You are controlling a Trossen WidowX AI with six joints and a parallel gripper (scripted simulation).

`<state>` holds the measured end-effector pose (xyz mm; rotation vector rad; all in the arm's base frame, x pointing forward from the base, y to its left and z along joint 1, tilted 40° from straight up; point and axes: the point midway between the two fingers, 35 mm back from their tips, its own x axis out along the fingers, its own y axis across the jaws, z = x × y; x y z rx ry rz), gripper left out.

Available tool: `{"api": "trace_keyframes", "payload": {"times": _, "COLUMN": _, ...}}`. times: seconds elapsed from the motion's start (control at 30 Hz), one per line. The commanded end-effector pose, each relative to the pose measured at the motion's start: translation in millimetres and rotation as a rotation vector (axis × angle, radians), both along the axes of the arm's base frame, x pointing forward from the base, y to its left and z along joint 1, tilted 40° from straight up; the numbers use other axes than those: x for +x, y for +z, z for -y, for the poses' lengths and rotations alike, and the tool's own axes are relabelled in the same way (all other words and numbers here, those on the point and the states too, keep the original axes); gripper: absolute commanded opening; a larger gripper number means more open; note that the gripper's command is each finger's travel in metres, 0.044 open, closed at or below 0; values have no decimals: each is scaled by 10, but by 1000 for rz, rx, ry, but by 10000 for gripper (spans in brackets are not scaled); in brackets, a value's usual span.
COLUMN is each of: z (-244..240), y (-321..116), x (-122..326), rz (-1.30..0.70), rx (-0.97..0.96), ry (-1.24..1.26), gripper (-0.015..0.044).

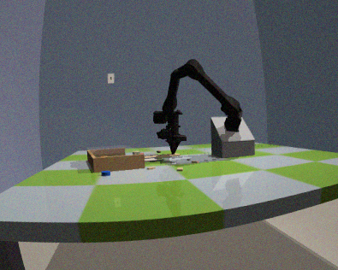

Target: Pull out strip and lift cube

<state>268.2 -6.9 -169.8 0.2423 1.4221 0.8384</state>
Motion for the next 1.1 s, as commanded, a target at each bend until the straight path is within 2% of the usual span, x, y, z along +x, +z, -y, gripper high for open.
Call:
{"api": "trace_keyframes", "payload": {"times": 0.0, "z": -34, "y": -16, "x": -117, "rz": -30, "rx": -4, "ry": 13, "gripper": 0}}
{"api": "trace_keyframes", "payload": {"times": 0.47, "z": -34, "y": -16, "x": -117, "rz": -30, "rx": -4, "ry": 13, "gripper": 0}}
{"api": "trace_keyframes", "payload": {"times": 0.63, "z": 260, "y": 309, "x": 55, "rz": -28, "rx": -6, "ry": 12, "gripper": 0}}
{"api": "trace_keyframes", "payload": {"times": 0.8, "z": 275, "y": 329, "x": 57, "rz": -30, "rx": -6, "ry": 12, "gripper": 0}}
{"api": "trace_keyframes", "payload": {"times": 1.07, "z": 130, "y": 395, "x": 324, "rz": -47, "rx": -7, "ry": -10, "gripper": 210}}
